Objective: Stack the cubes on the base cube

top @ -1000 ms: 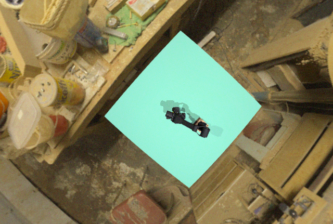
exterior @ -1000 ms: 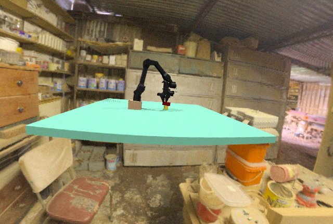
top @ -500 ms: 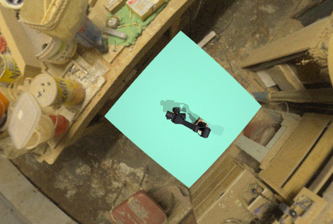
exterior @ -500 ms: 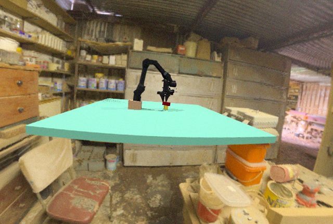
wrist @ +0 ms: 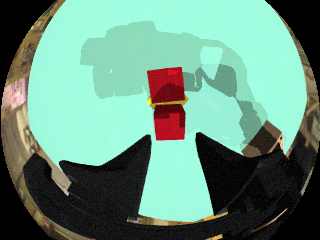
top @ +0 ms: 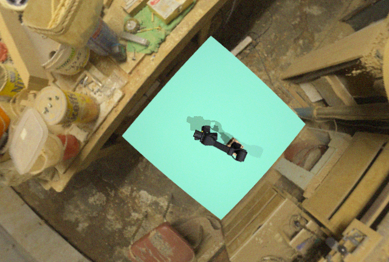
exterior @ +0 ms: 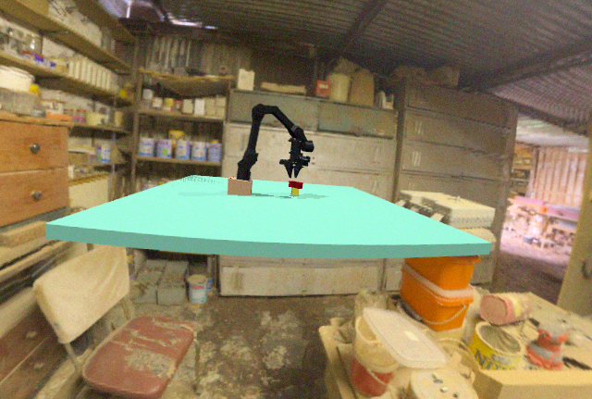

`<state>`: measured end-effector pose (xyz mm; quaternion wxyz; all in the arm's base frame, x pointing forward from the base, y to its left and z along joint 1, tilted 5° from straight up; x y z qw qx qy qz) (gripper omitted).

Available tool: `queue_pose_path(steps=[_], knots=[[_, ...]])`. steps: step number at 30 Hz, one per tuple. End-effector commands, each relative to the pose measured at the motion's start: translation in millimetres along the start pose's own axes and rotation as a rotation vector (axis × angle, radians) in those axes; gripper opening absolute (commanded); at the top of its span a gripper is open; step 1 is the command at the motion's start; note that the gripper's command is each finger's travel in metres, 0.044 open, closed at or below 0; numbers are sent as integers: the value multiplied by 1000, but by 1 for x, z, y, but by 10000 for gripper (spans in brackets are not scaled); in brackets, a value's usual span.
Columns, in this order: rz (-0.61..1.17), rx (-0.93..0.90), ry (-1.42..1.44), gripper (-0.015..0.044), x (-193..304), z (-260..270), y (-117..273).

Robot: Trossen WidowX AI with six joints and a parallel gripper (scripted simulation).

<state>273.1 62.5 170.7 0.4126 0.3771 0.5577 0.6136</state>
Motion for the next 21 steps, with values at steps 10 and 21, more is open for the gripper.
queue_pose_path(steps=[10,21], knots=[[-2,-11,2,205,0,1,19],[-2,-11,2,205,0,1,32]])
Point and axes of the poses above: the point midway between the two fingers, 35 mm back from their tips, its own y axis back along the fingers, its own z axis across the jaws, x = y × z, the point moved 9 cm from there along y, back along the fingers, and after that the axes turned 12 degrees about -y, right-handed, at the moved point
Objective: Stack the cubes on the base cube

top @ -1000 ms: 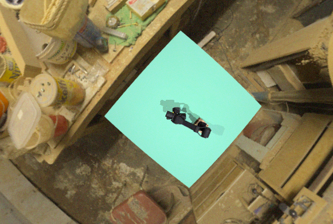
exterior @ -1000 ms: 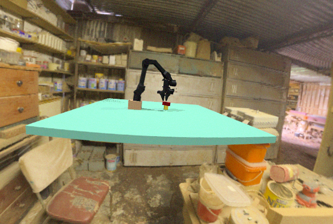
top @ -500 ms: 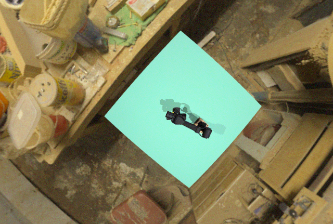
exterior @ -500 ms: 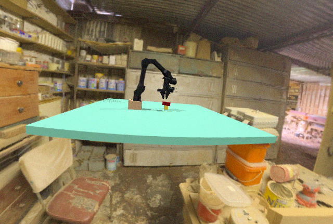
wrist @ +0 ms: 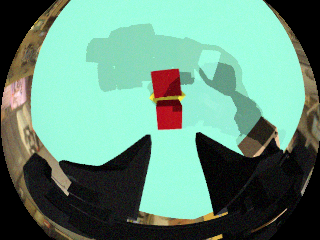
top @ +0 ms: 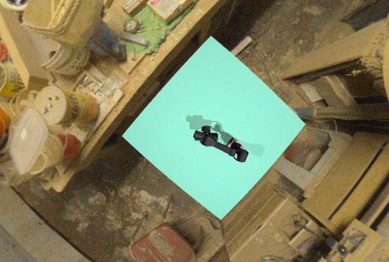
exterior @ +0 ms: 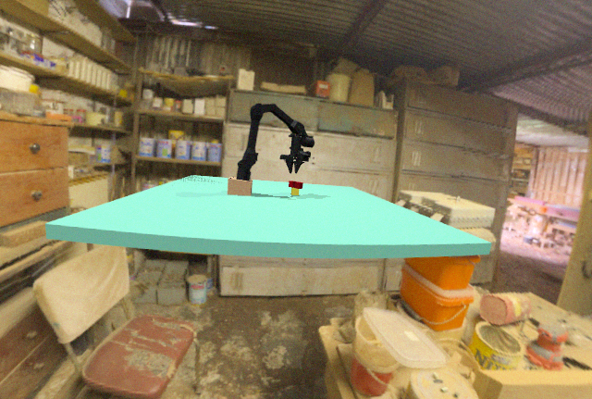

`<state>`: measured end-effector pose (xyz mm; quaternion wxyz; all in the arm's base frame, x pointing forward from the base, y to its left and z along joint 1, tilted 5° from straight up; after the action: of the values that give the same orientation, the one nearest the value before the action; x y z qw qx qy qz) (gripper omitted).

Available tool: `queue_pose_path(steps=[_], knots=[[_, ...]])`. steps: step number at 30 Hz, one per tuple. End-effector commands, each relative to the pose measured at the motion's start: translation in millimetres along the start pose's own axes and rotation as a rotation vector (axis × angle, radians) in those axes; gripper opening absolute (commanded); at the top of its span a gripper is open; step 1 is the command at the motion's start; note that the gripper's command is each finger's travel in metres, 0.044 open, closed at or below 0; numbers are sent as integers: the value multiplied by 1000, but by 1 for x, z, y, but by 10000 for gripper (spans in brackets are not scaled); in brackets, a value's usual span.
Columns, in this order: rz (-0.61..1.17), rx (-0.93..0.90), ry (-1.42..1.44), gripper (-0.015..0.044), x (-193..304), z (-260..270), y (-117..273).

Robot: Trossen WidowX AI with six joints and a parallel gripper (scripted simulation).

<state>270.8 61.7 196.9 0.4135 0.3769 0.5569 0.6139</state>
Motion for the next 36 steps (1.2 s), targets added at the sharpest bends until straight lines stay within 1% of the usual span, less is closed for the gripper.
queue_pose_path(steps=[1,4,11,12,18,20,36], knots=[[-1,-9,3,205,0,1,5],[-1,-9,3,205,0,1,5],[1,2,0,389,2,0,5],[1,2,0,400,8,2,6],[8,2,-1,400,84,18,8],[9,1,-1,400,101,19,8],[9,1,-1,400,103,19,8]])
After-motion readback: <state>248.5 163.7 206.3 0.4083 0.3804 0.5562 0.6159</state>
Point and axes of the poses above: the point midway between the two fingers, 35 mm back from their tips, its own y axis back along the fingers, its own z axis across the jaws, x = y × z, the point moved 9 cm from there along y, back along the fingers, and after that the axes turned 12 degrees about -y, right-handed, at the moved point
